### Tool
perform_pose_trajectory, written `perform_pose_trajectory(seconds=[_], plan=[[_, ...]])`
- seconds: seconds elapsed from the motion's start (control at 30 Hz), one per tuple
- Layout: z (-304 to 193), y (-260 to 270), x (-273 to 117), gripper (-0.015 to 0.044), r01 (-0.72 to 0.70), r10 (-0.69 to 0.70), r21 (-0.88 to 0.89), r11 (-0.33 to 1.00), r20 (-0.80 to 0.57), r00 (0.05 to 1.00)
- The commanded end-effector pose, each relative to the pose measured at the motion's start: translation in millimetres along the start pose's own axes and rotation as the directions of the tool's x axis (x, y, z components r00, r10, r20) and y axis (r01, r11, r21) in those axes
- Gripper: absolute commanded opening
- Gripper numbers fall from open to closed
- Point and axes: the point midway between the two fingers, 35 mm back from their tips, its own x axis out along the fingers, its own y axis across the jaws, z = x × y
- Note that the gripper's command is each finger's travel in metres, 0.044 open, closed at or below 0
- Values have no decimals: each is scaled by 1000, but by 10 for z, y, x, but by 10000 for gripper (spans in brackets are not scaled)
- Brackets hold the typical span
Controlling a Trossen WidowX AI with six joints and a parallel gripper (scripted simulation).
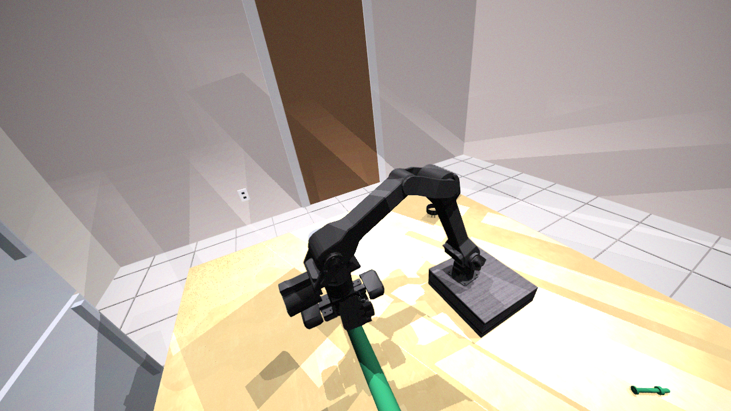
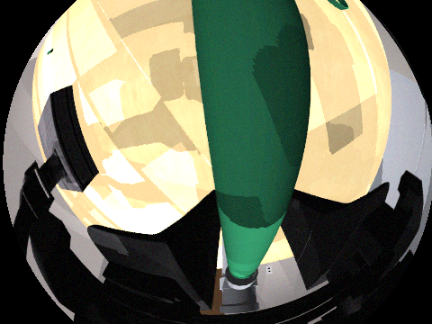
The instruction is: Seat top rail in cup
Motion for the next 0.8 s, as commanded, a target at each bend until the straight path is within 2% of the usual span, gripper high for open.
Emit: perform_pose_trajectory(seconds=[0.0,0.77], plan=[[-12,1,-17,0,1,-1,1,1000,-5,1000],[-45,6,-43,0,1,-1,2,1000,-12,1000]])
